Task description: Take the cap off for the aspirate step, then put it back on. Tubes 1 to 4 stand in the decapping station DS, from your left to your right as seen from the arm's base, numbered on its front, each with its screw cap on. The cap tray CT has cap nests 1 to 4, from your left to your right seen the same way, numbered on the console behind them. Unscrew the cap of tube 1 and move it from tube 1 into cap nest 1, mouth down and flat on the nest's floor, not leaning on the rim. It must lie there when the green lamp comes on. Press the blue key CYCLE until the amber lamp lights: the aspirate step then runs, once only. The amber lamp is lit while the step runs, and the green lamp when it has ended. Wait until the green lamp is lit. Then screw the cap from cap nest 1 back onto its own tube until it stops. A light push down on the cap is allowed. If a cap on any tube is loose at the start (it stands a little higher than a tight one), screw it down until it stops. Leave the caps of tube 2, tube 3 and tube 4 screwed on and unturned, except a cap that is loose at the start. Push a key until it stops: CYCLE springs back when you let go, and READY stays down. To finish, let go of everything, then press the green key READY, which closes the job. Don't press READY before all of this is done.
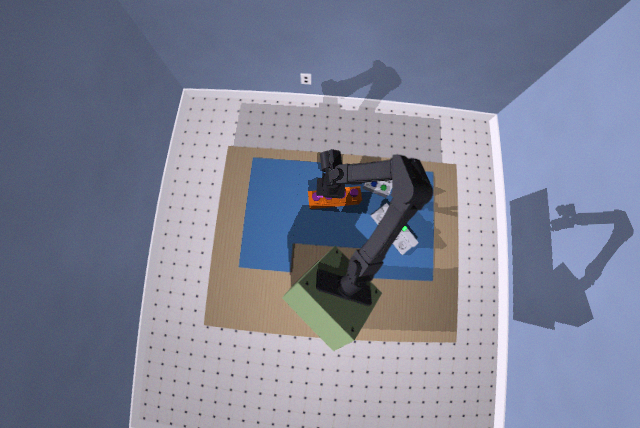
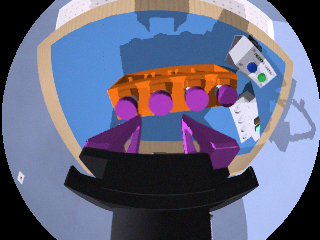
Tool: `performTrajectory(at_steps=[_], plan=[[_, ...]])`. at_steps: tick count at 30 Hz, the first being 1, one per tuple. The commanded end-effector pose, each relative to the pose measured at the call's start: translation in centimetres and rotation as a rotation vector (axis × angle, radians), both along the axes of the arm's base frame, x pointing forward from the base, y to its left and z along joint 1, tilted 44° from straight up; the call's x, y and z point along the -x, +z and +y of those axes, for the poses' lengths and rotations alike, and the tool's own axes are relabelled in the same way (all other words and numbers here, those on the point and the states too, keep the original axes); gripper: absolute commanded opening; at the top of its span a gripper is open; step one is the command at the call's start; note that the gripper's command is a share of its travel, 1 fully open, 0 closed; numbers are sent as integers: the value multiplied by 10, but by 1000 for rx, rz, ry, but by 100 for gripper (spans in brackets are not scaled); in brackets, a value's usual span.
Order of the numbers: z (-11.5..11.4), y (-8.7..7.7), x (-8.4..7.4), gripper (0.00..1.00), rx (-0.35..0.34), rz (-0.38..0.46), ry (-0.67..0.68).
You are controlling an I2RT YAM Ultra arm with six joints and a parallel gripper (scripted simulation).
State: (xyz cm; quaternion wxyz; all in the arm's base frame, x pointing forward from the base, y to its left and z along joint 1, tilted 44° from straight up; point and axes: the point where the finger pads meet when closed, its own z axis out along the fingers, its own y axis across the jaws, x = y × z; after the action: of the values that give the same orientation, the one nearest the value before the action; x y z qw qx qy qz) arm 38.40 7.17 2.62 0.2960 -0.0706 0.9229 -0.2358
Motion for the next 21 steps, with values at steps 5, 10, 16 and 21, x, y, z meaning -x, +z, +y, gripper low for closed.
performTrajectory(at_steps=[5, 10, 16, 21], plan=[[4, 2, 0, 49, 169, 111, 221], [3, -1, -2, 49, 169, 111, 221], [-3, -12, -10, 49, 169, 111, 221], [-7, -20, -17, 49, 169, 111, 221]])
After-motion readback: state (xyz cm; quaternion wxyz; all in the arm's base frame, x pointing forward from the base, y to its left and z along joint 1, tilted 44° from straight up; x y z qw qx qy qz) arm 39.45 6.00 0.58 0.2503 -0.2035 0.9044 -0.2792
